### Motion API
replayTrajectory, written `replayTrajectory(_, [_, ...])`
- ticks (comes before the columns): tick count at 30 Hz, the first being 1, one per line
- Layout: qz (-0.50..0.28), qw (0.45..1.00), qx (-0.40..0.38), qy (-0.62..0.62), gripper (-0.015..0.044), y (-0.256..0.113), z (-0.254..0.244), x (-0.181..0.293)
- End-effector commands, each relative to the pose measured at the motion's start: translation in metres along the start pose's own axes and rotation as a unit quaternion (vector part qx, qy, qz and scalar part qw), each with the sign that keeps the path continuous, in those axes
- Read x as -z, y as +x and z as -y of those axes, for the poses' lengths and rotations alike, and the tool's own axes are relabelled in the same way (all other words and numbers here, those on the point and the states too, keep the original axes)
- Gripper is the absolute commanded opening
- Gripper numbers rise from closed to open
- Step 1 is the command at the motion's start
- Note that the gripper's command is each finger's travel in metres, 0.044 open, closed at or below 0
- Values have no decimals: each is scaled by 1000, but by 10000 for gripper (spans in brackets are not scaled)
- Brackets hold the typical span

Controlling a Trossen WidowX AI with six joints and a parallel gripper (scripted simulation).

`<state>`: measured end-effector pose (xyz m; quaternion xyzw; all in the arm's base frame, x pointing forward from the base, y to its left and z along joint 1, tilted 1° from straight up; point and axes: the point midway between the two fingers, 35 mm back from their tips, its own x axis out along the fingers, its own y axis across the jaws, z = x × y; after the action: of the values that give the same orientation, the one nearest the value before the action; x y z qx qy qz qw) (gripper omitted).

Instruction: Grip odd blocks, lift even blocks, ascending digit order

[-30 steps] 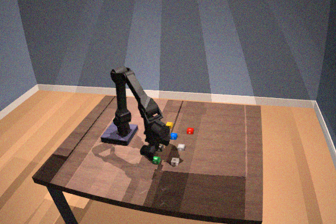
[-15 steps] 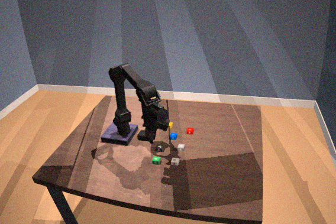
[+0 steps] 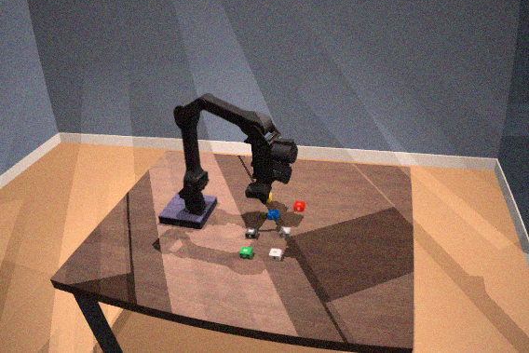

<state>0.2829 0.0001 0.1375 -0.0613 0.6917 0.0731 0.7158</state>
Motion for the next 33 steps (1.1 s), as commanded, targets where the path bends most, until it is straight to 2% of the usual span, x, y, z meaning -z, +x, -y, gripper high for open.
replayTrajectory(1, [-1, 1000, -3, 2, 120, 0, -47, 2])
replayTrajectory(4, [-1, 1000, -5, 2, 120, 0, -78, 5])
replayTrajectory(7, [-1, 1000, -5, 2, 120, 0, -80, 6])
replayTrajectory(9, [-1, 1000, -5, 2, 172, 9, -80, 4])
replayTrajectory(14, [-1, 1000, -5, 2, 304, 73, -81, 5])
replayTrajectory(18, [-1, 1000, -5, 2, 400, 81, -81, 6])
replayTrajectory(33, [-1, 1000, -5, 2, 400, 102, -81, 5])
